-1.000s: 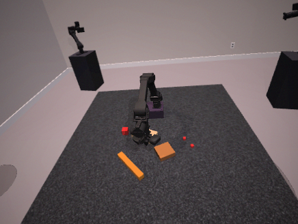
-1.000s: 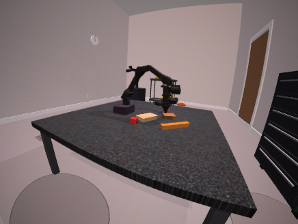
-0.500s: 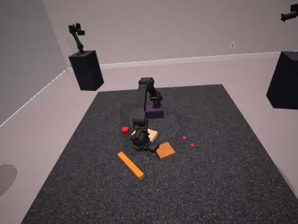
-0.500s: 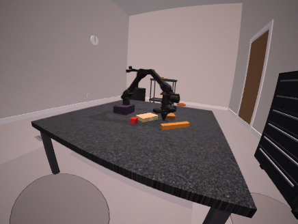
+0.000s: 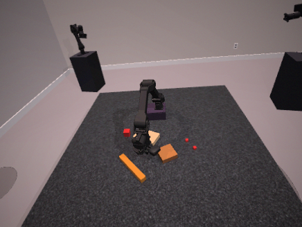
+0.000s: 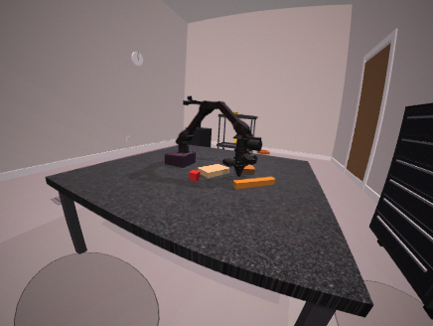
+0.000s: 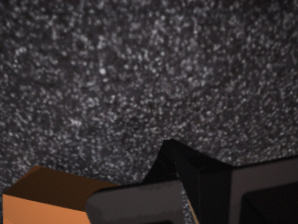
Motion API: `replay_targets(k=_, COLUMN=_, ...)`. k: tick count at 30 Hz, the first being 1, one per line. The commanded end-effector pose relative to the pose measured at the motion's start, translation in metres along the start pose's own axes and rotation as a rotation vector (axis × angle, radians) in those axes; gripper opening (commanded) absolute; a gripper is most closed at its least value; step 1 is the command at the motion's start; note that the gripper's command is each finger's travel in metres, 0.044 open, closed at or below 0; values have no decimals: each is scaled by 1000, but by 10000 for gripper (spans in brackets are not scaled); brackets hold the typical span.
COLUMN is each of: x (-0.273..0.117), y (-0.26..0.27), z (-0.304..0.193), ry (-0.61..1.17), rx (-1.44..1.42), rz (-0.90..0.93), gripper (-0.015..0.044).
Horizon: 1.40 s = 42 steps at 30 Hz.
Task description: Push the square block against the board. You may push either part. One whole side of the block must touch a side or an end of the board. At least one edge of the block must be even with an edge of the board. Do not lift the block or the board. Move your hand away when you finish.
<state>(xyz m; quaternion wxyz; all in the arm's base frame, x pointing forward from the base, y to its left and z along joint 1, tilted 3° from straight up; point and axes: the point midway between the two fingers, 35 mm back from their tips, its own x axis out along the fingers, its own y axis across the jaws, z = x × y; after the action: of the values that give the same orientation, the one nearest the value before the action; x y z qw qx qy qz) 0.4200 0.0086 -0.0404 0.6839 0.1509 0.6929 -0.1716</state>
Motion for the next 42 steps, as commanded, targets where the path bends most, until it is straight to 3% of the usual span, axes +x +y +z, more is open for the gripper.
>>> replay_targets(k=1, x=-2, y=0, z=7, ry=-8, rx=-4, rz=-1, gripper=0)
replay_targets(k=28, x=-3, y=-1, z=34, ry=-10, rx=-3, rz=-1, gripper=0)
replay_targets(k=42, x=-2, y=0, z=16, ry=-9, rx=-4, rz=-1, gripper=0)
